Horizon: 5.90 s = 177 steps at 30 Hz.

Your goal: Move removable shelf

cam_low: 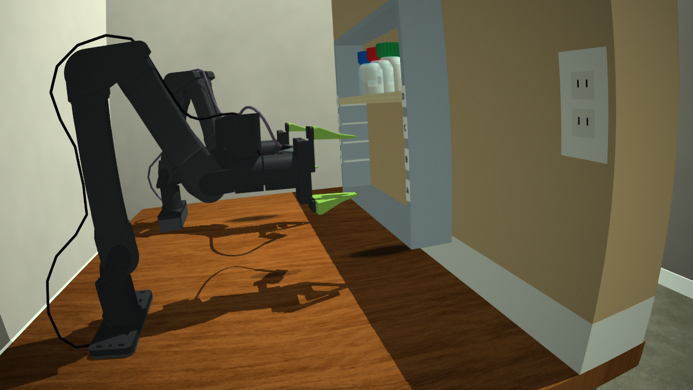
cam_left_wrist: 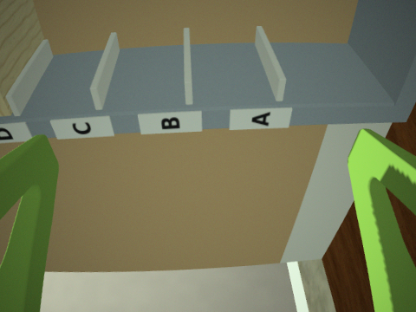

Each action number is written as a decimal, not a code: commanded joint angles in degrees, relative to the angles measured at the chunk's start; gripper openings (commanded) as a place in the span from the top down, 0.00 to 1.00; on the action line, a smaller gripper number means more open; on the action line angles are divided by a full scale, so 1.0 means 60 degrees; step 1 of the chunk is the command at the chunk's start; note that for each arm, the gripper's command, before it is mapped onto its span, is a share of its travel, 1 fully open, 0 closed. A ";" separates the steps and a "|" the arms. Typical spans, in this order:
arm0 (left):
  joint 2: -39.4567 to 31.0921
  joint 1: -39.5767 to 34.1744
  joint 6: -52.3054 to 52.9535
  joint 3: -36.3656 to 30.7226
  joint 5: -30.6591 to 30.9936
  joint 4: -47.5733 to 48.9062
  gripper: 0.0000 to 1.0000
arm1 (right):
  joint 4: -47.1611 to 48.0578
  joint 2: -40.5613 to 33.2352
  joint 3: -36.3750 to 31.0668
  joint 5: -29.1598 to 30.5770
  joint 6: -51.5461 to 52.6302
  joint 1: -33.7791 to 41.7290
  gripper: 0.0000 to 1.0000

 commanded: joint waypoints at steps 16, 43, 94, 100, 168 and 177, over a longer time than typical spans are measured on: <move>-0.2055 0.0073 0.0078 0.1091 0.0057 -0.2744 0.00 | -0.3129 -0.1876 0.1503 -0.0059 0.0022 -0.0067 0.00; -0.2479 0.0075 0.0042 0.1504 0.0060 -0.3651 0.00 | -0.4055 -0.2193 0.2043 -0.0068 0.0046 -0.0070 0.00; -0.2093 -0.0232 0.0039 0.2389 -0.0242 -0.4151 0.00 | -0.4384 -0.1752 0.2815 0.0384 0.0046 0.0386 0.00; -0.2021 -0.0285 0.0040 0.2550 -0.0294 -0.4240 0.00 | -0.4445 -0.1669 0.2959 0.0461 0.0046 0.0463 0.00; -0.0713 -0.0105 0.0040 0.4538 -0.0119 -0.4921 0.00 | -0.4704 -0.0140 0.4742 0.0477 0.0048 0.0475 0.00; -0.0457 0.0021 0.0039 0.4851 0.0008 -0.4978 0.00 | -0.4692 0.0158 0.5029 0.0368 0.0048 0.0366 0.00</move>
